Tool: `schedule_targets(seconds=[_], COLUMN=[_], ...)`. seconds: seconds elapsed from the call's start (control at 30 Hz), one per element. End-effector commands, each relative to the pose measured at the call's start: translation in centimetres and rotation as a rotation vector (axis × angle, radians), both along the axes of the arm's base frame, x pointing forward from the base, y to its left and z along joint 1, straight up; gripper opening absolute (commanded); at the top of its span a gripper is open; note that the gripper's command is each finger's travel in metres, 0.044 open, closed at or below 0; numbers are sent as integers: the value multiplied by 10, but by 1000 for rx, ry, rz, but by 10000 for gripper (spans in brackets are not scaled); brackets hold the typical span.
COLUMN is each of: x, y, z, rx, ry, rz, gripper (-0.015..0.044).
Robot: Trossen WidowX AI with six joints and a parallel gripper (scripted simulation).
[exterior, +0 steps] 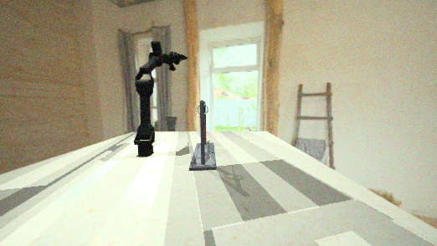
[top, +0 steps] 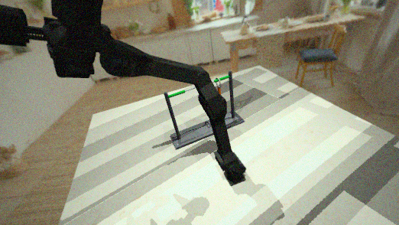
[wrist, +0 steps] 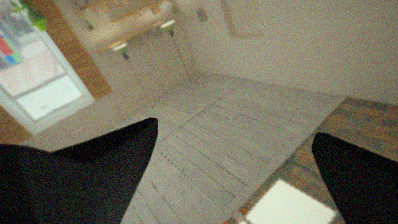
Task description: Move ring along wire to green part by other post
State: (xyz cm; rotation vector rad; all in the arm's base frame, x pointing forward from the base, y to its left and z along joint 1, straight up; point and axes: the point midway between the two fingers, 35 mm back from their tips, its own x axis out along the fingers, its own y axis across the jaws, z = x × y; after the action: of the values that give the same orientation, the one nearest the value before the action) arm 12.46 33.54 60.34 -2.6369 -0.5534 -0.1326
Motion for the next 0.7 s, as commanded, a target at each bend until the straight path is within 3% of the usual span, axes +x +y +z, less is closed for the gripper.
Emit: schedule_targets(seconds=[0.0, 0.27, 0.67], x=[1, 37, 106], y=[0, -7, -35], z=[0, -5, -20], rx=[-2, -163, -507], ry=[-1, -92, -240], rz=[-1, -76, -231], gripper=[374, 164, 160])
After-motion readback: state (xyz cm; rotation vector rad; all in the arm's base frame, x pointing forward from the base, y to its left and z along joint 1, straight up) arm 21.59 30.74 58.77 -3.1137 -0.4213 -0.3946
